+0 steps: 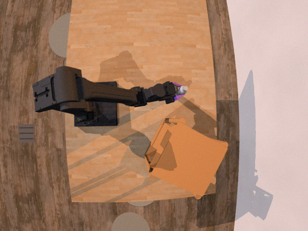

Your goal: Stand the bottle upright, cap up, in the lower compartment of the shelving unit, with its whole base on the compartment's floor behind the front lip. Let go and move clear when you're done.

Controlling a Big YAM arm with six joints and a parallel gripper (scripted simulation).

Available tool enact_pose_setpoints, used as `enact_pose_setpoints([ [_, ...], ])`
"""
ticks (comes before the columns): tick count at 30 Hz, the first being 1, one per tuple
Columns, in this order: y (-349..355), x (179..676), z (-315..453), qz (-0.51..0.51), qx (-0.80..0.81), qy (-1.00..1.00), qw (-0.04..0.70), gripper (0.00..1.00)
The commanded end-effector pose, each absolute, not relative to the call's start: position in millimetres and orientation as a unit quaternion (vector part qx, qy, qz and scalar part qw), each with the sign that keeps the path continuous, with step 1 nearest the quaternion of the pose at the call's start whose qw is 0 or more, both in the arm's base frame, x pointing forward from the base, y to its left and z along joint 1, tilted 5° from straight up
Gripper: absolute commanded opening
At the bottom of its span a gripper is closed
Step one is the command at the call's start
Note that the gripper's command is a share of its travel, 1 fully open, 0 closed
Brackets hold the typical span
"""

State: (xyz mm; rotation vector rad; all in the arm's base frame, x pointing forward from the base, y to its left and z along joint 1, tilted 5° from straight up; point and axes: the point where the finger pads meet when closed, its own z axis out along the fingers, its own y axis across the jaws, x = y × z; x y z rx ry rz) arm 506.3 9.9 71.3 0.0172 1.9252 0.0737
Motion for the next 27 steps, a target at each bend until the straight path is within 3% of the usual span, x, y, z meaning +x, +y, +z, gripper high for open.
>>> enact_pose_setpoints([
  [1, 5.7, 529.8, 108.1, 0.03, 0.008, 0.798, 0.602, 0.28],
  [27, 1.9, 534.7, 117.4, 0.028, 0.008, 0.796, 0.604, 0.28],
])
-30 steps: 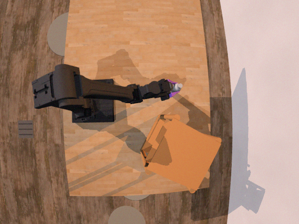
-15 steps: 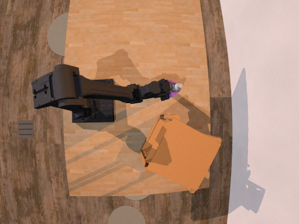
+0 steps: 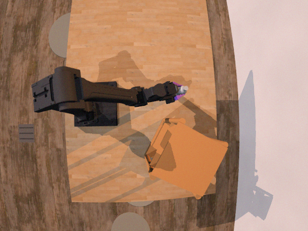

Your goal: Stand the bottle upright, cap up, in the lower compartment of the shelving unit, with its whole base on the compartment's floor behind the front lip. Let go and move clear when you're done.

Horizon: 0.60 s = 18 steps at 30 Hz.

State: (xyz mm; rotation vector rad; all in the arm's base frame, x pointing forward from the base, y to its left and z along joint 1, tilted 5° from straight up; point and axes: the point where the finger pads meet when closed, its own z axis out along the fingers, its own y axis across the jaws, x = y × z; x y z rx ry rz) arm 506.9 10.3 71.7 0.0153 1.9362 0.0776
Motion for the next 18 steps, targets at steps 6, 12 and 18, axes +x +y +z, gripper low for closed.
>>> enact_pose_setpoints([
  [6, 1.0, 535.9, 119.2, 0.027, 0.008, 0.797, 0.603, 0.28],
  [12, 0.8, 536.1, 119.3, 0.026, 0.008, 0.797, 0.604, 0.28],
  [18, 0.7, 536.3, 120.1, 0.026, 0.008, 0.796, 0.605, 0.28],
])
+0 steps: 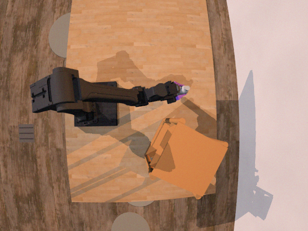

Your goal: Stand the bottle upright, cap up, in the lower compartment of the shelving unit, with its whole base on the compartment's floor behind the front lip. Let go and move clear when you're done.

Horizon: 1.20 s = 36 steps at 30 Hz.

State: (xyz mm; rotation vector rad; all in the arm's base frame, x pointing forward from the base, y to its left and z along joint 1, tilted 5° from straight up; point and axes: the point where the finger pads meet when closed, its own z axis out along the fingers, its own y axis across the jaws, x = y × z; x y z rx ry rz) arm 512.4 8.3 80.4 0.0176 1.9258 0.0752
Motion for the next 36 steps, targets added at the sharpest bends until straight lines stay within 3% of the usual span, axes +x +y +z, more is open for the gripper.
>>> enact_pose_setpoints([
  [1, 0.7, 536.3, 120.2, 0.026, 0.008, 0.796, 0.605, 0.28],
  [17, 0.4, 527.0, 119.0, 0.027, 0.008, 0.799, 0.601, 0.28],
  [36, -1.9, 460.0, 134.3, 0.027, 0.008, 0.808, 0.588, 0.28],
])
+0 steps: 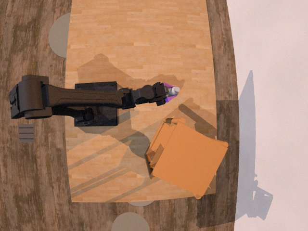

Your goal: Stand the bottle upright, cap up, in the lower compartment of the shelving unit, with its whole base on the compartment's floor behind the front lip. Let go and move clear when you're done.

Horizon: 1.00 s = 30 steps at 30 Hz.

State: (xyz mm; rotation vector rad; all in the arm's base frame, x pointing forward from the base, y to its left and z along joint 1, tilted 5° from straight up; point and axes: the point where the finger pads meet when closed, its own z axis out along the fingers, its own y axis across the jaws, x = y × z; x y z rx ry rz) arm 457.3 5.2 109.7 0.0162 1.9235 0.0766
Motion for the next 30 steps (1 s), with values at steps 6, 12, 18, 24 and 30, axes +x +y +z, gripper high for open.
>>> enact_pose_setpoints([
  [6, -2.8, 438.1, 140.2, 0.027, 0.008, 0.81, 0.585, 0.28],
  [12, -3.6, 432.7, 155.4, 0.026, 0.007, 0.805, 0.592, 0.28],
  [18, -3.8, 426.9, 154.8, 0.026, 0.008, 0.807, 0.59, 0.28],
  [24, -3.9, 425.6, 155.3, 0.026, 0.008, 0.807, 0.59, 0.28],
  [30, -4.3, 433.6, 168.0, 0.026, 0.008, 0.798, 0.602, 0.28],
])
